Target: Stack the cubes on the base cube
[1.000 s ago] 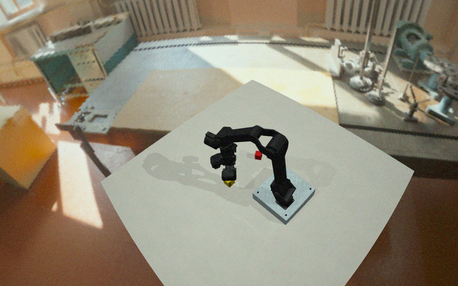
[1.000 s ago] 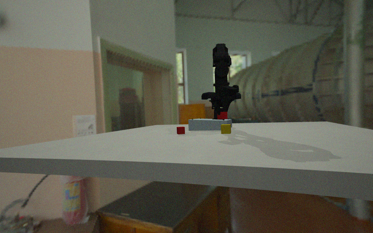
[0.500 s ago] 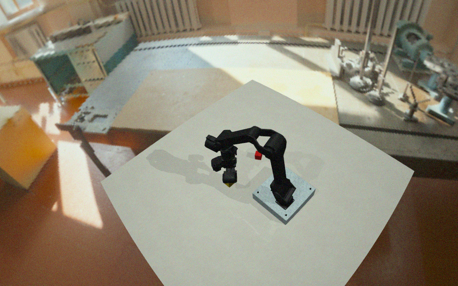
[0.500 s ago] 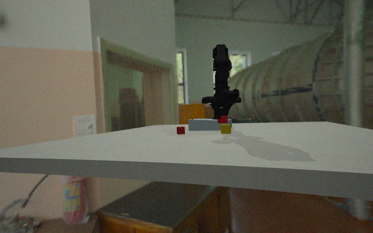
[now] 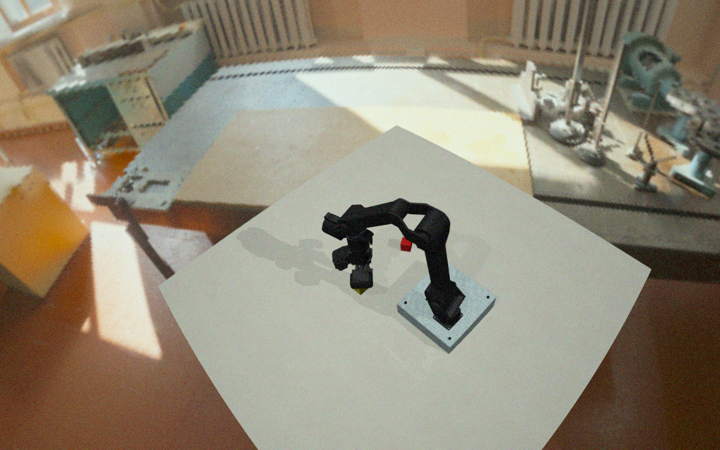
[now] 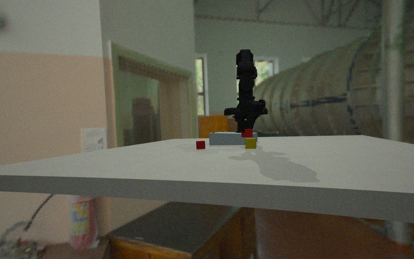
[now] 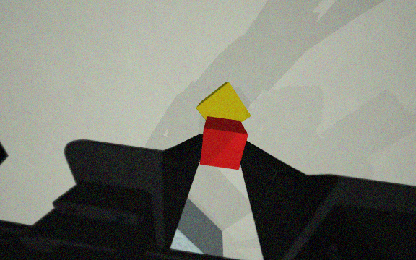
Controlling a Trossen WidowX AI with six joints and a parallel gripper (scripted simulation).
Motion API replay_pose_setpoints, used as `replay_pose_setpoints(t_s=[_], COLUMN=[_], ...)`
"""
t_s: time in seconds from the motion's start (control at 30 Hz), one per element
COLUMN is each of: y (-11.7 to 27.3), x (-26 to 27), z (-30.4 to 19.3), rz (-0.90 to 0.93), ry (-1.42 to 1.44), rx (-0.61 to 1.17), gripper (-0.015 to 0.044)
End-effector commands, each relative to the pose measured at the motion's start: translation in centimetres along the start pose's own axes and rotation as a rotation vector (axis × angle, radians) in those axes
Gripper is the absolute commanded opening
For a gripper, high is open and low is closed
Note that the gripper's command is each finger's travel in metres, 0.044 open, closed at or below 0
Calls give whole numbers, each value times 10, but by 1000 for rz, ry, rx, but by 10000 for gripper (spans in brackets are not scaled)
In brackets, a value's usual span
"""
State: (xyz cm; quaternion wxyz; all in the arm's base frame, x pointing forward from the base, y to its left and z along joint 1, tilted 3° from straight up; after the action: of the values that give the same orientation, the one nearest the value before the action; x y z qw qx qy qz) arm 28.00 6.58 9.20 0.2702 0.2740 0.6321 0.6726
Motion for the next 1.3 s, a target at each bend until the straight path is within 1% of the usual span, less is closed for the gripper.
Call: replay_pose_setpoints(t_s=[0.0, 1.1, 1.23, 1.27], y=[-2, -3, -3, -3], x=[1, 1, 1, 1], z=[0, 0, 0, 0], rz=[5, 5, 5, 5], ry=[2, -5, -5, -5], rx=[3, 3, 3, 3], gripper=[105, 105, 205, 205])
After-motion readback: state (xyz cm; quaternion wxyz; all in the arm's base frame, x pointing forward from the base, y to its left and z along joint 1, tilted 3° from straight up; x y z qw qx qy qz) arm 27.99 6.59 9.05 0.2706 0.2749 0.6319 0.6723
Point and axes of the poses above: the point midway between the two fingers, 35 mm back from their tips, its own y axis back along the fingers, its own x axis across the jaws, z = x × y, the point moved 4 cm from there along y, back along the fingers, and after that the axes turned 3 degrees about -y, right-handed, at the moved point
